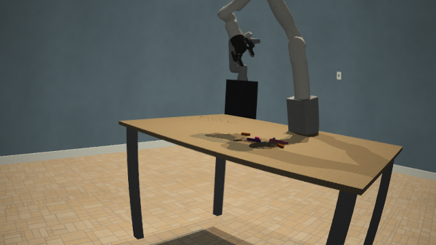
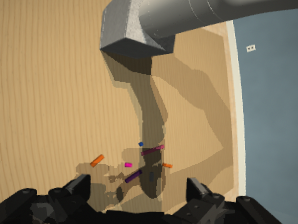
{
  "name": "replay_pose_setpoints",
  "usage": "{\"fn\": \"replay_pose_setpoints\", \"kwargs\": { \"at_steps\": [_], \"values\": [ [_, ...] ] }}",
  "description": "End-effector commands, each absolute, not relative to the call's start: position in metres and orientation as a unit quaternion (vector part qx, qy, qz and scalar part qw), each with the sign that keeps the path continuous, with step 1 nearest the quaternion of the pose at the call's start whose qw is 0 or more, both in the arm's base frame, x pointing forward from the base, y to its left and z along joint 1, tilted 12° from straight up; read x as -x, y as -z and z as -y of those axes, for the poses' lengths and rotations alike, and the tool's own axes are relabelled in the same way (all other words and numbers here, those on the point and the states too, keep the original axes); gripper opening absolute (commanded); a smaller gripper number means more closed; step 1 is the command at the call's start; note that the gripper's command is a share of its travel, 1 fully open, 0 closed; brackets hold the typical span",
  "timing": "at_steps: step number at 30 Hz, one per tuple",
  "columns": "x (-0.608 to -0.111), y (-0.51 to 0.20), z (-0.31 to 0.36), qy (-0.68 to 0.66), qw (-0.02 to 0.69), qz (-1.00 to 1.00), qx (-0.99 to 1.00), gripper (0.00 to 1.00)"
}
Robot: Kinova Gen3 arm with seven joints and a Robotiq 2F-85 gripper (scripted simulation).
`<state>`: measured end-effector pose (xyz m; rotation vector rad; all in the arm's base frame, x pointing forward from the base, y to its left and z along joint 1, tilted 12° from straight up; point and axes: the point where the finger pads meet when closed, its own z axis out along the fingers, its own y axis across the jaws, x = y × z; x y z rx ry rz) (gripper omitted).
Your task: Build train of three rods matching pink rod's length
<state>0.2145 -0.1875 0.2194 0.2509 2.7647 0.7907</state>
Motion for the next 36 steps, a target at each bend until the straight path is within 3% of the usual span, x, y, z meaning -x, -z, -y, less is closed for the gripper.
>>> {"fn": "replay_pose_setpoints", "kwargs": {
  "at_steps": [1, 36],
  "values": [
    [-0.215, -0.220, 0.188, -0.271, 0.128, -0.950, -0.086, 1.00],
    [-0.205, -0.209, 0.176, -0.280, 0.099, -0.953, -0.059, 1.00]
  ]
}}
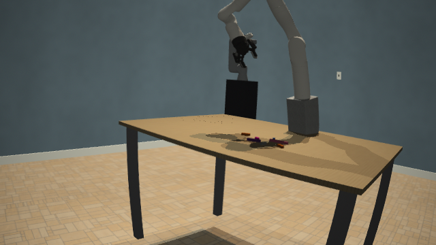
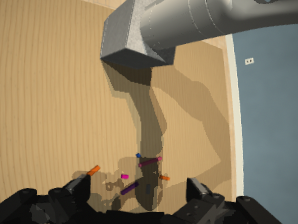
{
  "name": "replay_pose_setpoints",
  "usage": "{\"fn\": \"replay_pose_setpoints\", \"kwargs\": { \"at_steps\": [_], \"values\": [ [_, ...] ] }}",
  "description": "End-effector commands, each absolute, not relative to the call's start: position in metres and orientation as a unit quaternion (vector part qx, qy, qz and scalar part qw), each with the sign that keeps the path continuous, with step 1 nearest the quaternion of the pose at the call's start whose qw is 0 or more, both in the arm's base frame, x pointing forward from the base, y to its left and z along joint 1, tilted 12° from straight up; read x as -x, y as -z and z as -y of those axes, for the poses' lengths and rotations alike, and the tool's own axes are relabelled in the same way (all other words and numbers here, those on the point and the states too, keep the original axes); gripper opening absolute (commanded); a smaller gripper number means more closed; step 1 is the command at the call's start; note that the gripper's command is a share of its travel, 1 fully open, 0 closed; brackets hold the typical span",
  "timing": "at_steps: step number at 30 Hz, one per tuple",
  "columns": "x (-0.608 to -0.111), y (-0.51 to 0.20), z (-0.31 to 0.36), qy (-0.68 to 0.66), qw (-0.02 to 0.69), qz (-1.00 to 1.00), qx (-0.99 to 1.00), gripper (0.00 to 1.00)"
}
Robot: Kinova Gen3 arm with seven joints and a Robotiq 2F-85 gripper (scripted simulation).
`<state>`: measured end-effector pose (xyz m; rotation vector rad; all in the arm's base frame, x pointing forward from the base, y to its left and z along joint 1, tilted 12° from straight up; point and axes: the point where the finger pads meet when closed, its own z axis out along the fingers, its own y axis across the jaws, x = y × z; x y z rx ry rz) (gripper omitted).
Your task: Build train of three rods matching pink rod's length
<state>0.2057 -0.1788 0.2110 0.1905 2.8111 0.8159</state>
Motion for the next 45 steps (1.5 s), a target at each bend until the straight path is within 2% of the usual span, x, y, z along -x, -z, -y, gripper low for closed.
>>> {"fn": "replay_pose_setpoints", "kwargs": {
  "at_steps": [1, 15, 25, 39, 45],
  "values": [
    [-0.203, -0.207, 0.174, -0.281, 0.094, -0.954, -0.054, 1.00],
    [-0.166, -0.177, 0.142, -0.302, 0.000, -0.952, 0.045, 1.00],
    [-0.115, -0.148, 0.124, -0.310, -0.115, -0.923, 0.195, 1.00],
    [-0.065, -0.113, 0.145, -0.280, -0.248, -0.816, 0.441, 1.00],
    [-0.063, -0.106, 0.153, -0.269, -0.264, -0.789, 0.485, 1.00]
  ]
}}
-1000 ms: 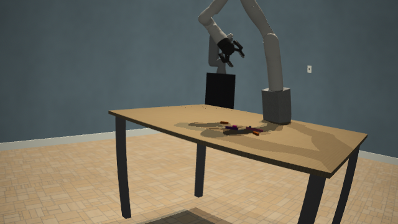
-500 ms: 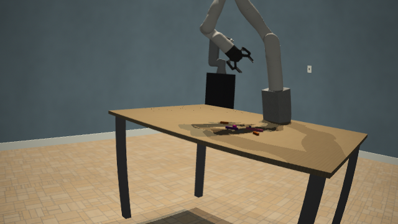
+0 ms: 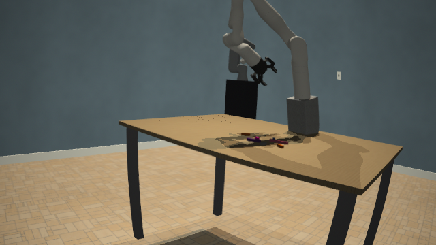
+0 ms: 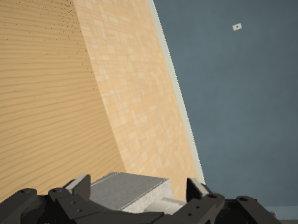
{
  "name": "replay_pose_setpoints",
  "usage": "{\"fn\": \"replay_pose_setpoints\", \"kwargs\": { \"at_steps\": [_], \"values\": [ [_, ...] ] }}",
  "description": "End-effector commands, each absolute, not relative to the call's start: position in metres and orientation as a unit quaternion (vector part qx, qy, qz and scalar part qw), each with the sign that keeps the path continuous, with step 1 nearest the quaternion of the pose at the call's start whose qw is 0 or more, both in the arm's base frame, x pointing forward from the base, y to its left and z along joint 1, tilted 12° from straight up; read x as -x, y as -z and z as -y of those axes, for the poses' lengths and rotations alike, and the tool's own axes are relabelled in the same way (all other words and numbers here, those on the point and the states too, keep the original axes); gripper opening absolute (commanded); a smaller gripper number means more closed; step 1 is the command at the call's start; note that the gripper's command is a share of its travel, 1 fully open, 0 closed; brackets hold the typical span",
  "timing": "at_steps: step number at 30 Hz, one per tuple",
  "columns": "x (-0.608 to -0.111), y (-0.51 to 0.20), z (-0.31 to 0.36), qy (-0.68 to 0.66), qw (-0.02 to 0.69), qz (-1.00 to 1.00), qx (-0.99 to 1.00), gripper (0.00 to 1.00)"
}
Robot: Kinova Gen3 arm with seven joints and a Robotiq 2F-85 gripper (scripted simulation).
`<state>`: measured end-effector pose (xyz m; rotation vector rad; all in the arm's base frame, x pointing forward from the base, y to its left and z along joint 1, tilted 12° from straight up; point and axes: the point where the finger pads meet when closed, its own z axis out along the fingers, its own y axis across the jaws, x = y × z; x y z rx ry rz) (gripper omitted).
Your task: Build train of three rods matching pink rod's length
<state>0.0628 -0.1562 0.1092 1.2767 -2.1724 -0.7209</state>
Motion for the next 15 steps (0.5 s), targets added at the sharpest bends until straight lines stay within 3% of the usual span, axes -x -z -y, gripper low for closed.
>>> {"fn": "replay_pose_setpoints", "kwargs": {
  "at_steps": [1, 15],
  "values": [
    [-0.0626, -0.1063, 0.1529, 0.269, 0.264, 0.789, -0.485, 1.00],
    [-0.0627, -0.0991, 0.1610, 0.257, 0.278, 0.760, -0.528, 1.00]
  ]
}}
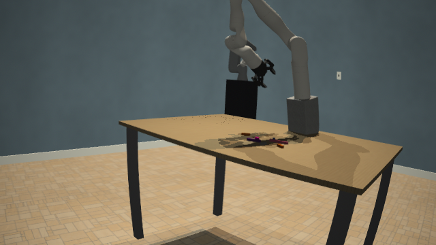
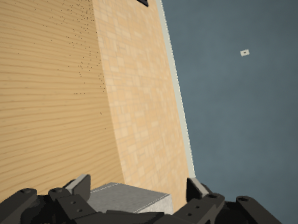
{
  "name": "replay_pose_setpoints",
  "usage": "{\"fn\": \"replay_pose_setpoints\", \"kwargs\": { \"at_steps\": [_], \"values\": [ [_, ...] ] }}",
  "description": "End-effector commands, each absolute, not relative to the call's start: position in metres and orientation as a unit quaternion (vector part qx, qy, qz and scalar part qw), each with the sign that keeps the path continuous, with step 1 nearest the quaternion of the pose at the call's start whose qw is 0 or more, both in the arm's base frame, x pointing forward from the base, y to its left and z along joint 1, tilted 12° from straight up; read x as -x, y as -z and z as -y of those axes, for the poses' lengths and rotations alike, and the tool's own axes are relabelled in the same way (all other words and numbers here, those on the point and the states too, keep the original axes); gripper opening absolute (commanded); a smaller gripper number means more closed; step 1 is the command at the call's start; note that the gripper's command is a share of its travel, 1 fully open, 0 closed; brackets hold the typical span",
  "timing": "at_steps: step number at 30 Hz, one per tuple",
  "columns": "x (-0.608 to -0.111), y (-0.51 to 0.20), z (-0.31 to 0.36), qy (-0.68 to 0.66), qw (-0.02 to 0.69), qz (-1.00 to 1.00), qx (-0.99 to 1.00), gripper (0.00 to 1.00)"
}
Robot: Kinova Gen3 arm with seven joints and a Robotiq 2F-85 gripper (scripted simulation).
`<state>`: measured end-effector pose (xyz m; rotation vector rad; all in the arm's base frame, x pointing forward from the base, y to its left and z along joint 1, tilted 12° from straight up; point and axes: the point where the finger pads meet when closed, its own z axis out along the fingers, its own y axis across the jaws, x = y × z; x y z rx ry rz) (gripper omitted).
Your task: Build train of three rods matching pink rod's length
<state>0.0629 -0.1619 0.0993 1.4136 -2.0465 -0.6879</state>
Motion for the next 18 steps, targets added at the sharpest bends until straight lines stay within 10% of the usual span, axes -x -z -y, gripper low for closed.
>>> {"fn": "replay_pose_setpoints", "kwargs": {
  "at_steps": [1, 18],
  "values": [
    [-0.063, -0.099, 0.161, 0.257, 0.278, 0.760, -0.528, 1.00],
    [-0.068, -0.087, 0.173, 0.236, 0.294, 0.712, -0.593, 1.00]
  ]
}}
